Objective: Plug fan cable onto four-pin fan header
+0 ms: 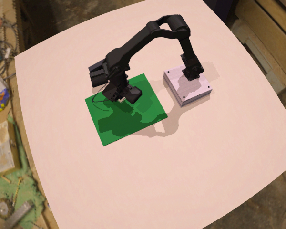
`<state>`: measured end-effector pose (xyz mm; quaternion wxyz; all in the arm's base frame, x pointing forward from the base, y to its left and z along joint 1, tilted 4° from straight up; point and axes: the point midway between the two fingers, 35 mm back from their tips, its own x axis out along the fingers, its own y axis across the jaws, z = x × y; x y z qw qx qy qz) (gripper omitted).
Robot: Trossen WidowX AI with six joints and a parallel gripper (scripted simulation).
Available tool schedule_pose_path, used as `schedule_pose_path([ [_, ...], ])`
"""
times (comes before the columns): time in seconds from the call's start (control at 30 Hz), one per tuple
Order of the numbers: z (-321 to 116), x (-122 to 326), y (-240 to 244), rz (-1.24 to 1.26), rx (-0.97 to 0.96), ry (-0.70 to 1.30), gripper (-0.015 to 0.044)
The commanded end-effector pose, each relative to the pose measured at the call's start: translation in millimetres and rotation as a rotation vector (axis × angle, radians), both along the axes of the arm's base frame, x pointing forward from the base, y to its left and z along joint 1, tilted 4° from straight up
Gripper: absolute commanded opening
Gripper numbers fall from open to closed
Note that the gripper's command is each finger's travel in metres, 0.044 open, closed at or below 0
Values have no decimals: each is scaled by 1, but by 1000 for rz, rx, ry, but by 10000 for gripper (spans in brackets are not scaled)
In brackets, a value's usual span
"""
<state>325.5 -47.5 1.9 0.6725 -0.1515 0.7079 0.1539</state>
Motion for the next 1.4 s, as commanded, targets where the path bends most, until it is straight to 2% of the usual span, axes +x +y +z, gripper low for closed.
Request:
schedule_pose_path([
  [0.0,-1,0,-1,3,-5,0,0],
  [1.37,-14,-1,-1,1,-5,0,0],
])
